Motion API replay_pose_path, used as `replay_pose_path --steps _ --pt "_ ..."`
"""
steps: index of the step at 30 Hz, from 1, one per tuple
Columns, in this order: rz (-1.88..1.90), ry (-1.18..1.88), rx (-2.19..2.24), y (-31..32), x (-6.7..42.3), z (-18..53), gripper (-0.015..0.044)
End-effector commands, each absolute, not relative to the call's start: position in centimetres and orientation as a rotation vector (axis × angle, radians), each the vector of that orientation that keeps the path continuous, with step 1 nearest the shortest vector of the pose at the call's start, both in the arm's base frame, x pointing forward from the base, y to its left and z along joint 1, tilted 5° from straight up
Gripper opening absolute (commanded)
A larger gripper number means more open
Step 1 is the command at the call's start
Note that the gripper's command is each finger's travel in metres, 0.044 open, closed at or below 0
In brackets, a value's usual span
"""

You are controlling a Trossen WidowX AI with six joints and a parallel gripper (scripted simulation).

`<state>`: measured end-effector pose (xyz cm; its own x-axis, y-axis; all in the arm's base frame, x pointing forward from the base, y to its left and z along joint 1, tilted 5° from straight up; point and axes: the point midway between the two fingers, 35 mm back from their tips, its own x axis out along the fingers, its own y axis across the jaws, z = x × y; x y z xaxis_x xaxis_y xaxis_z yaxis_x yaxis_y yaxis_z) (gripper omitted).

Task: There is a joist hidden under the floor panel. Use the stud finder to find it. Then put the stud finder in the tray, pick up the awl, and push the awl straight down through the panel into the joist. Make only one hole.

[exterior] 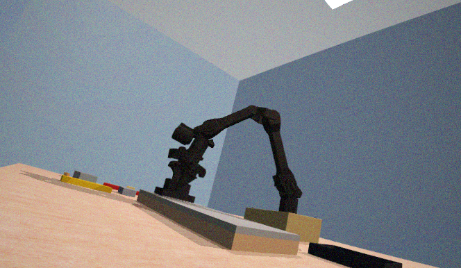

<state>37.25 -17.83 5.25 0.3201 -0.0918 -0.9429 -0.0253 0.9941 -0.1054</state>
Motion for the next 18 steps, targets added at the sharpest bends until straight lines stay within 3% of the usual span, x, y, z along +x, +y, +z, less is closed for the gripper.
replay_pose_path --steps 1,18 --pt "-0.032 1.246 -0.104 -16.5 37.2 5.1 0.0" --pt "-0.029 1.246 -0.1 -12.3 37.1 4.6 0.0"
